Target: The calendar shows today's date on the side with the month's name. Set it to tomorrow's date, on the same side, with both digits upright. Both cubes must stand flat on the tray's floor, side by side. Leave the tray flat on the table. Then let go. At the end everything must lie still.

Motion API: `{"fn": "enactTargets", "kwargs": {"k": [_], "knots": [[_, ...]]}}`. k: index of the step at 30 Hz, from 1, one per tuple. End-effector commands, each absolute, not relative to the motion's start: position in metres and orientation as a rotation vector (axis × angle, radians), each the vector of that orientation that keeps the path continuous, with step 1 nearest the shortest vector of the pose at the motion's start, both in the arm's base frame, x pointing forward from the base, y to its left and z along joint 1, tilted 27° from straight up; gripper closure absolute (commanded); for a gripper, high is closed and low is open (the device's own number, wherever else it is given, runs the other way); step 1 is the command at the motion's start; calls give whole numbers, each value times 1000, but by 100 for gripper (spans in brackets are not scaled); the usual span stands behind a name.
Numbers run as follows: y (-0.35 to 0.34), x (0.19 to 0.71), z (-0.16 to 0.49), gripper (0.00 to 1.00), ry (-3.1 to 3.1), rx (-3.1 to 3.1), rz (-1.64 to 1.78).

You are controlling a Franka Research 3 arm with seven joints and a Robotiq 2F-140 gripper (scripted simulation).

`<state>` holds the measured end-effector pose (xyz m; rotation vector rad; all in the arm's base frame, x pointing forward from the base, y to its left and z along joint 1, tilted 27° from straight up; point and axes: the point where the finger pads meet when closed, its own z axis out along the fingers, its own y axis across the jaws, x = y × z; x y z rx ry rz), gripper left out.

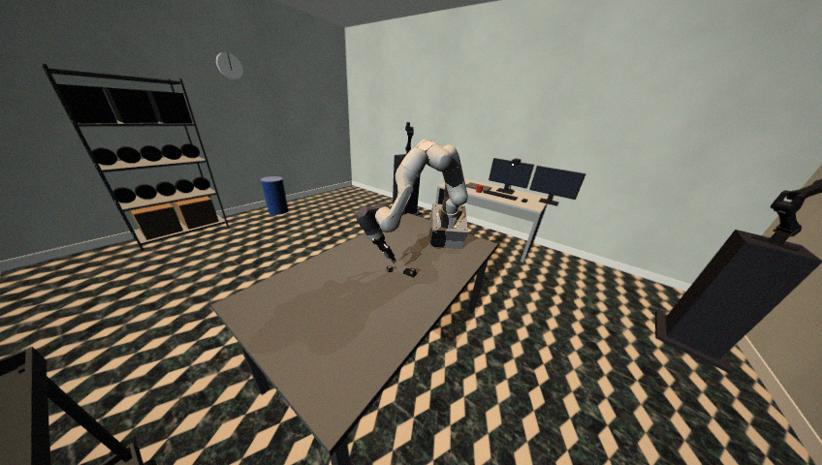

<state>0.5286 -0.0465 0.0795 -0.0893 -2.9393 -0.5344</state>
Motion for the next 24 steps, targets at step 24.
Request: {"fn": "enactTargets", "kwargs": {"k": [24], "knots": [[-45, 534, 82, 60, -3390, -182, -617]]}}
